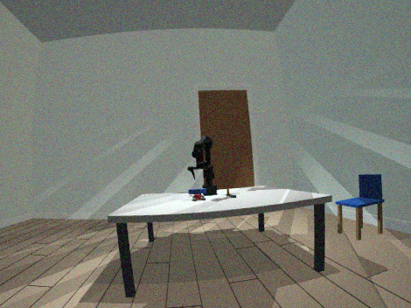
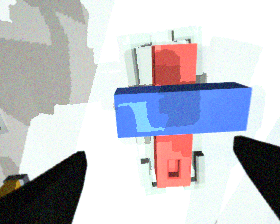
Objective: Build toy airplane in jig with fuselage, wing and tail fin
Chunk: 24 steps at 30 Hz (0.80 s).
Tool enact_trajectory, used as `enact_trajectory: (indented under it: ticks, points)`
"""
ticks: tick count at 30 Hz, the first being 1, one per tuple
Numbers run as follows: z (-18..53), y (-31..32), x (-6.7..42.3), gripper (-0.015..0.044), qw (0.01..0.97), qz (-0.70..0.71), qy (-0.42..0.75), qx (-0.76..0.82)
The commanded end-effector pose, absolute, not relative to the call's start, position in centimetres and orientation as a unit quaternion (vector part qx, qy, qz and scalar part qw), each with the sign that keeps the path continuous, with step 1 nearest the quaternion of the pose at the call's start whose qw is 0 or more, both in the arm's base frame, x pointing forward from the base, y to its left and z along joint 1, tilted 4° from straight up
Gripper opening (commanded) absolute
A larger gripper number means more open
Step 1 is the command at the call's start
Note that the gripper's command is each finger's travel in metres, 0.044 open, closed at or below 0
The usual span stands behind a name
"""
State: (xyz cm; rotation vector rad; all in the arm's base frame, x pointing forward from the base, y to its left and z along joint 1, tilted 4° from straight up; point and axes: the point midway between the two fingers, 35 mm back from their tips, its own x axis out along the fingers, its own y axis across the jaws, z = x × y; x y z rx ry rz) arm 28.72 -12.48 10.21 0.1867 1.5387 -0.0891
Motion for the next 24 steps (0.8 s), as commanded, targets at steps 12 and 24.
enact_trajectory:
  ticks: [12,24]
  points:
    - [11.1,7.4,22.7,0.0440,0.712,-0.030,0.697,0.084]
    - [8.8,10.7,19.8,0.0440,0.710,-0.027,0.698,0.087]
